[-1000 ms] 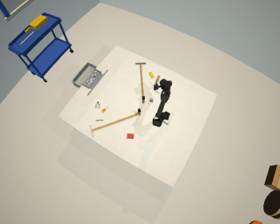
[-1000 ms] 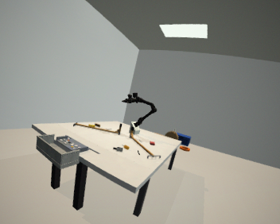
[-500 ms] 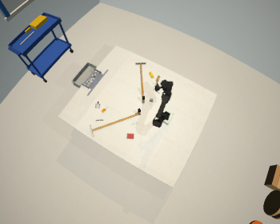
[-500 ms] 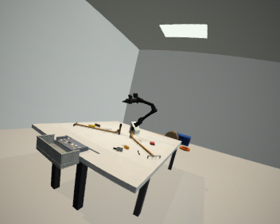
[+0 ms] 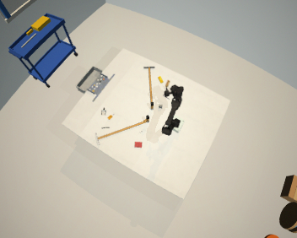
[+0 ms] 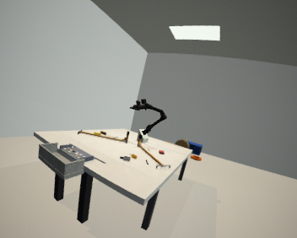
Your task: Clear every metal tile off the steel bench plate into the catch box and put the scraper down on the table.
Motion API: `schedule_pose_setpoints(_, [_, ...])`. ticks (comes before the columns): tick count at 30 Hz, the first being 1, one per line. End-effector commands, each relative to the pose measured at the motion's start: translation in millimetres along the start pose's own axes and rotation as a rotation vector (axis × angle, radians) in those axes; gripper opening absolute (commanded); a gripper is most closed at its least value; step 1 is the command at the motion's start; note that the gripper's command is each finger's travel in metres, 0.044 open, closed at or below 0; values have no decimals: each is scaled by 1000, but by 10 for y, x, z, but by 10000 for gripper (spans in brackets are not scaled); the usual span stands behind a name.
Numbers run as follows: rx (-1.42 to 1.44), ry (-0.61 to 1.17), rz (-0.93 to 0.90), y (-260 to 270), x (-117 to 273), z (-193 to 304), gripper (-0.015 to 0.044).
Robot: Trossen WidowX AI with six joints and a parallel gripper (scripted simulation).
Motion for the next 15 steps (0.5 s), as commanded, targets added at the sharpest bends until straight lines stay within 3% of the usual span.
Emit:
schedule_pose_setpoints(1, [5,0,-5,11,6,3,440])
schedule_pose_setpoints(15, [-104,11,-24,368,-255,-144,440])
Point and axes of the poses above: the point midway between the two fingers, 35 mm back from their tips, its own x axis back along the fingers, its own y axis across the jaws, z = x × y, the point moved 1 cm from there along x, back along the fingers, and after that the axes turned 6 degrees about -x, right-handed, at the moved point
